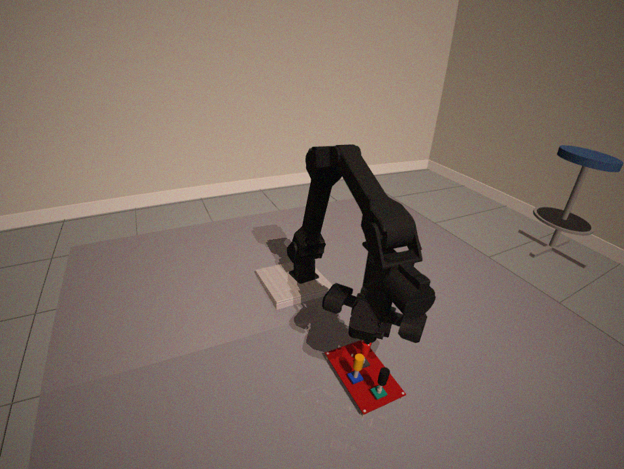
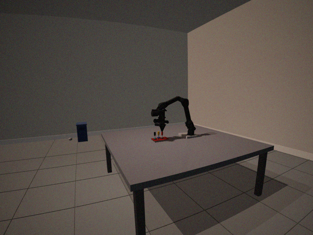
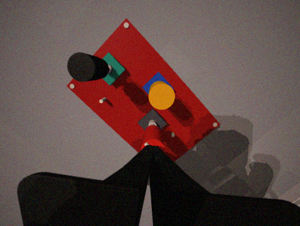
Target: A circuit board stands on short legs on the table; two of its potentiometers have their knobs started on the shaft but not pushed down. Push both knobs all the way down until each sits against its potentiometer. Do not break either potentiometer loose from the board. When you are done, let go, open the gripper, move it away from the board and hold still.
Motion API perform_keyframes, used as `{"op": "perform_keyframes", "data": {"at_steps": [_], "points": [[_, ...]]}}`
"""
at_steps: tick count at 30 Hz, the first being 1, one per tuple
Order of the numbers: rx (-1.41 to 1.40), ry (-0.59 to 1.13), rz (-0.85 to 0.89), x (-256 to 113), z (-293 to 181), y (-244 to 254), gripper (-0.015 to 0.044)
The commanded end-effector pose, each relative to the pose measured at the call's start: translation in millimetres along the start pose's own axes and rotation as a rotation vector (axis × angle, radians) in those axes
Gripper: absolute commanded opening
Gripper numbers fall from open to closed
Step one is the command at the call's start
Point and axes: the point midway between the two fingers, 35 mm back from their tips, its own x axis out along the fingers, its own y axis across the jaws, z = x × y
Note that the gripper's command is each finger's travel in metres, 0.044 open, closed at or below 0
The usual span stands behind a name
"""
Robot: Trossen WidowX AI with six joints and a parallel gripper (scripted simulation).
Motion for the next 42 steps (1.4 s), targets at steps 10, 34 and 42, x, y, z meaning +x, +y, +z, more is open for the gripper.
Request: {"op": "perform_keyframes", "data": {"at_steps": [10, 34, 42], "points": [[-0.005, 0.001, -0.007, 5.0, -0.3, -1.1, 0.0000], [-0.005, 0.001, -0.007, 8.4, -0.4, -1.1, 0.0000], [-0.005, 0.001, -0.007, 9.7, -0.4, -1.1, 0.0000]]}}
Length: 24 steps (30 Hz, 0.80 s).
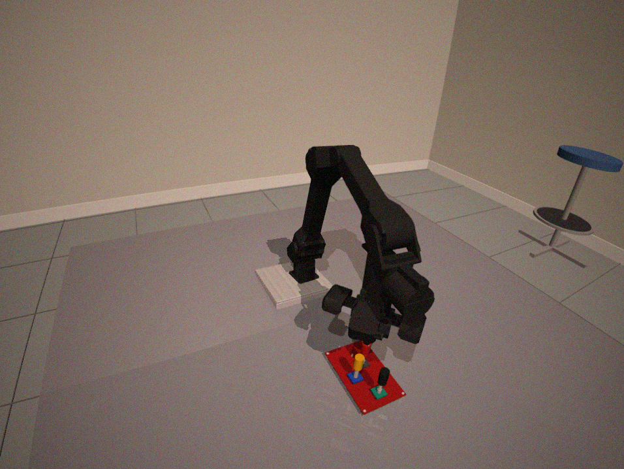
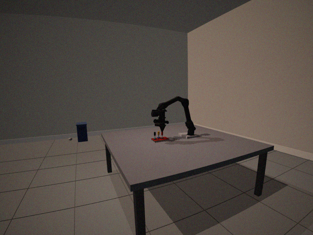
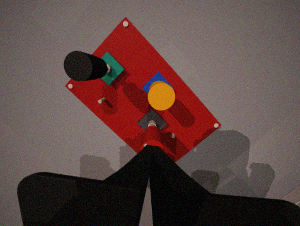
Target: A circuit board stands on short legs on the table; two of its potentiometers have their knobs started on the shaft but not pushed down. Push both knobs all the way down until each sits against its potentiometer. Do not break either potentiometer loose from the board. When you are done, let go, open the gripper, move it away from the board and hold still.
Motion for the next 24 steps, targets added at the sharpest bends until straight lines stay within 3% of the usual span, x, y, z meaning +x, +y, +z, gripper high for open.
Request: {"op": "perform_keyframes", "data": {"at_steps": [1, 24], "points": [[-0.005, 0.000, -0.005, 5.6, 0.3, -0.3, 0.0000], [-0.005, 0.000, -0.005, 15.5, 0.2, -0.4, 0.0000]]}}
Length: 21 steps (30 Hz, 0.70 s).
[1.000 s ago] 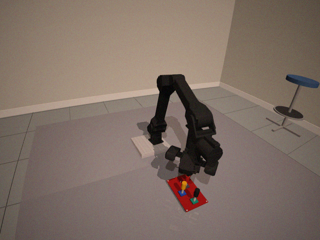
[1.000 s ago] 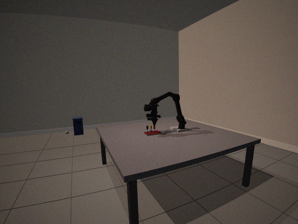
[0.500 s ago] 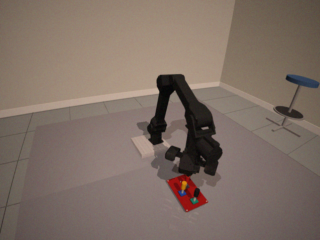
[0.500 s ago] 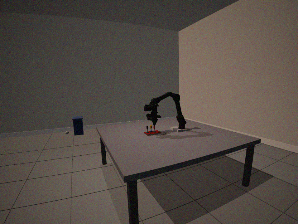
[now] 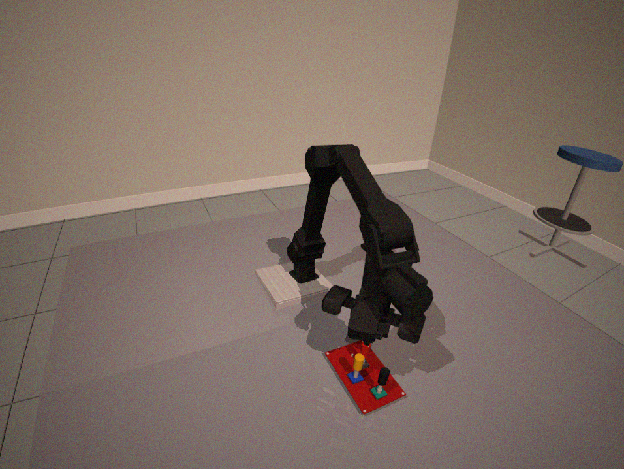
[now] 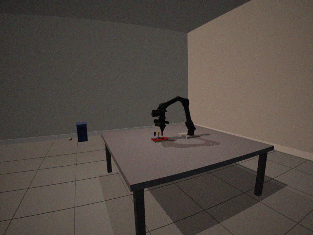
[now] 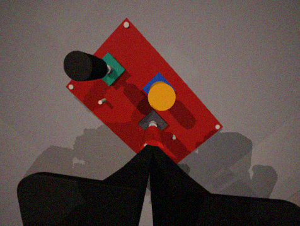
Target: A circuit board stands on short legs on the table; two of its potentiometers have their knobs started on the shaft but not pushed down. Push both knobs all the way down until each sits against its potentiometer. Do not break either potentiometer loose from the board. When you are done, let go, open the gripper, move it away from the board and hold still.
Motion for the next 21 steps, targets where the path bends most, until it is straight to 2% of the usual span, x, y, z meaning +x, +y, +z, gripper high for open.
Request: {"op": "perform_keyframes", "data": {"at_steps": [1, 21], "points": [[-0.005, 0.006, -0.012, 11.6, 0.7, 0.1, 0.0000], [-0.005, 0.006, -0.012, 19.0, 0.7, 0.0, 0.0000]]}}
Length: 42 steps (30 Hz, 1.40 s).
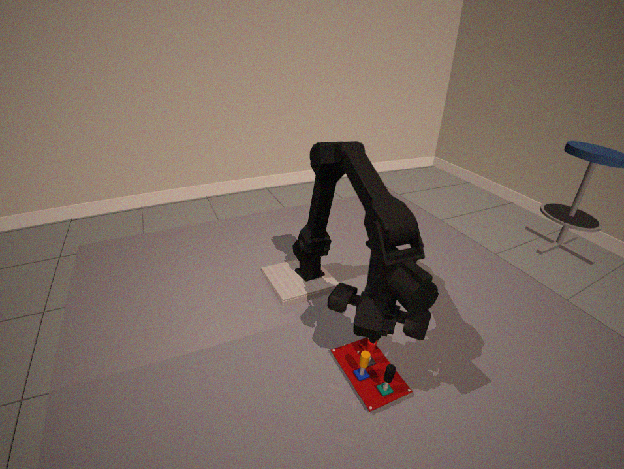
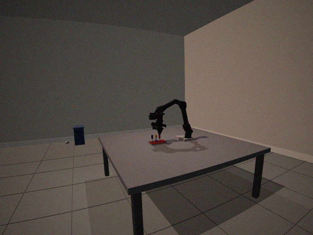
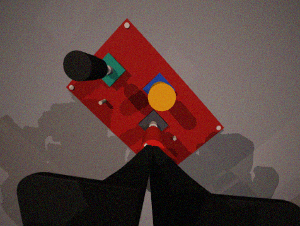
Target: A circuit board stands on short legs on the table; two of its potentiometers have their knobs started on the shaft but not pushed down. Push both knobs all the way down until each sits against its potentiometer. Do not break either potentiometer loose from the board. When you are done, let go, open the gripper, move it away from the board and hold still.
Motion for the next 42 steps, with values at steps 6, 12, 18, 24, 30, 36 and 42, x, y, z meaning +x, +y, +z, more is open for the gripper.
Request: {"op": "perform_keyframes", "data": {"at_steps": [6, 12, 18, 24, 30, 36, 42], "points": [[-0.005, 0.009, -0.016, 20.7, 1.0, 0.4, 0.0000], [-0.005, 0.009, -0.016, 20.7, 1.0, 0.4, 0.0000], [-0.005, 0.009, -0.016, 25.0, 1.0, 0.3, 0.0000], [-0.005, 0.009, -0.016, 26.4, 1.0, 0.3, 0.0000], [-0.005, 0.009, -0.016, 27.8, 1.0, 0.3, 0.0000], [-0.005, 0.009, -0.016, 30.7, 0.9, 0.3, 0.0000], [-0.005, 0.009, -0.016, 30.7, 0.9, 0.3, 0.0000]]}}
